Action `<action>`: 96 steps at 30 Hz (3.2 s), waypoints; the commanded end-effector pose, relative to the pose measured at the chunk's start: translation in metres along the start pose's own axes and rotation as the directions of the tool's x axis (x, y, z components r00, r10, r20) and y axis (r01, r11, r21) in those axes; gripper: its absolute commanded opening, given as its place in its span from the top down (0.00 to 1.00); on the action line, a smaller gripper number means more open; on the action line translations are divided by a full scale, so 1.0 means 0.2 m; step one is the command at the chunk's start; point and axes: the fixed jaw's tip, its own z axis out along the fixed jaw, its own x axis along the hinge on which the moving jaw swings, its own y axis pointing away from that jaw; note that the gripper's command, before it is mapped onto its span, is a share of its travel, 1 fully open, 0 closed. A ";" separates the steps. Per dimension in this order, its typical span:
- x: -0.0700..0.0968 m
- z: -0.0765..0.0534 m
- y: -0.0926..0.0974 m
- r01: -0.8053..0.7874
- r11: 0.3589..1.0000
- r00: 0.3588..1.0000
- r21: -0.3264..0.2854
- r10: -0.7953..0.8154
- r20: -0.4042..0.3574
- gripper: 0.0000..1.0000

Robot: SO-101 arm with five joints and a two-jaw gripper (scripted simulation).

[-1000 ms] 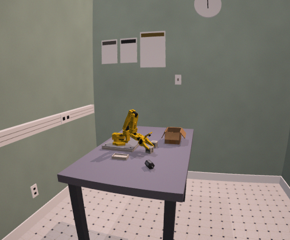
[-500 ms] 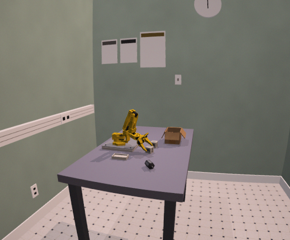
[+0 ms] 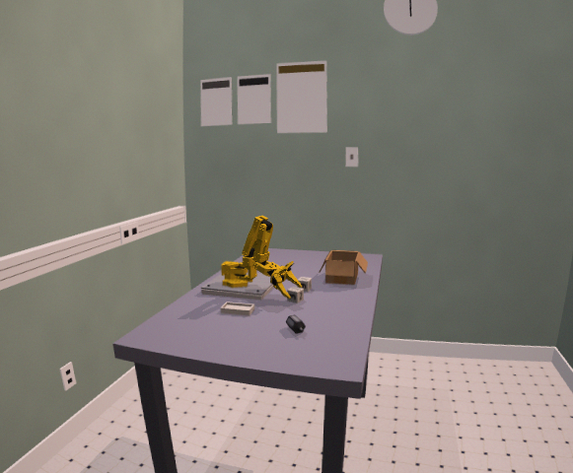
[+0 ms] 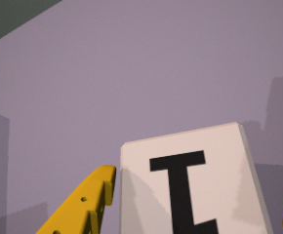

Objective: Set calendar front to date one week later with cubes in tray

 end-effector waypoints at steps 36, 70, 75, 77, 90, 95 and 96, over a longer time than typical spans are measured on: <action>-0.12 -0.05 0.06 -0.317 0.941 0.942 -0.114 0.327 0.076 0.65; -0.22 -0.07 0.11 -0.366 0.909 0.908 -0.198 0.396 0.136 0.65; -0.29 -0.07 0.14 -0.424 0.868 0.866 -0.260 0.473 0.165 0.65; -0.32 -0.07 0.16 -0.447 0.848 0.846 -0.286 0.504 0.172 0.65; -0.41 0.06 0.22 -0.448 0.859 0.859 -0.246 0.491 0.148 0.65; -0.41 0.12 0.22 -0.391 0.906 0.905 -0.164 0.411 0.111 0.65; -0.41 0.12 0.22 -0.385 0.909 0.908 -0.161 0.404 0.110 0.65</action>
